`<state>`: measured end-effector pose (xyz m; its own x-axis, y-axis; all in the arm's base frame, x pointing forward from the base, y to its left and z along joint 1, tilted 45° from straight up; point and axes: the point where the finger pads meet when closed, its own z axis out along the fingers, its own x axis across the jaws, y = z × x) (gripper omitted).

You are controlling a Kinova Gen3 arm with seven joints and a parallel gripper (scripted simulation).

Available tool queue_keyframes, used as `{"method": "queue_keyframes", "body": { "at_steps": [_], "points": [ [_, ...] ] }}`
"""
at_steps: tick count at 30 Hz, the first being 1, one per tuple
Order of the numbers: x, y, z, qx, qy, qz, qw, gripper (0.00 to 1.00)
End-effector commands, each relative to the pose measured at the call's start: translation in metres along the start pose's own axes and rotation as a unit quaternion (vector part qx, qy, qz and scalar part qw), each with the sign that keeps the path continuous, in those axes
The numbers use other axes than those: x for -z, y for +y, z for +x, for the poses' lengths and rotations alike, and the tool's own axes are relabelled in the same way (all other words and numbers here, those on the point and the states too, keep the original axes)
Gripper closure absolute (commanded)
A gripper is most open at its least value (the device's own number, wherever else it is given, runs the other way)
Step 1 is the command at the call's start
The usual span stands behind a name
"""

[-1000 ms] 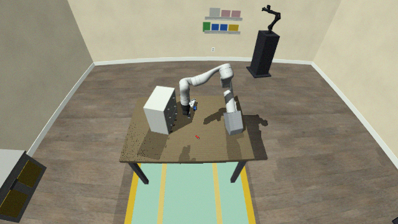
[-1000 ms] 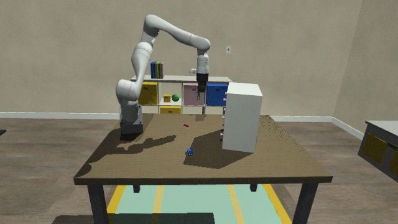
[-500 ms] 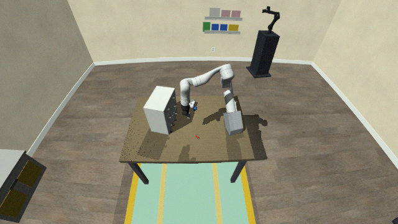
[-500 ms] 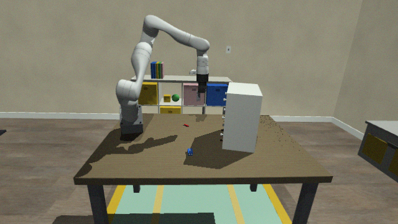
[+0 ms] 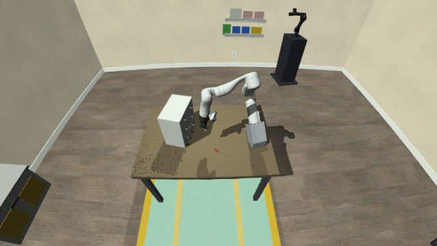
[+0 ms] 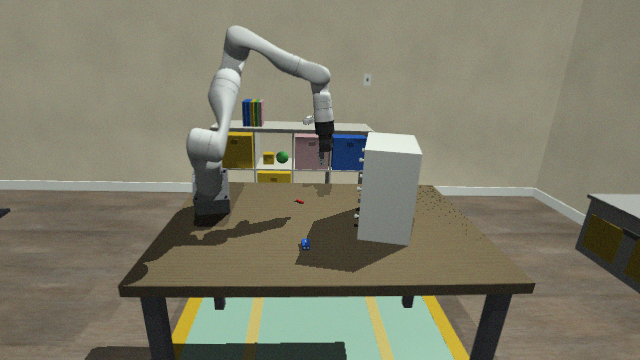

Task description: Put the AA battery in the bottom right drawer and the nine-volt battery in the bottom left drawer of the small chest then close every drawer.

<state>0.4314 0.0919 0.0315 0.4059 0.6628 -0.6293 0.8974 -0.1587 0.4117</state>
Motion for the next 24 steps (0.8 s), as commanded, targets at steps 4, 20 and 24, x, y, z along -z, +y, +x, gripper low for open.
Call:
{"method": "queue_keyframes", "body": {
  "at_steps": [4,20,24],
  "points": [
    [-0.007,0.0,0.0,0.003,-0.002,-0.034,0.999,1.0],
    [-0.032,0.014,0.0,0.003,-0.002,-0.136,0.991,1.0],
    [-0.04,0.018,0.0,0.003,-0.002,-0.166,0.986,1.0]
  ]
}}
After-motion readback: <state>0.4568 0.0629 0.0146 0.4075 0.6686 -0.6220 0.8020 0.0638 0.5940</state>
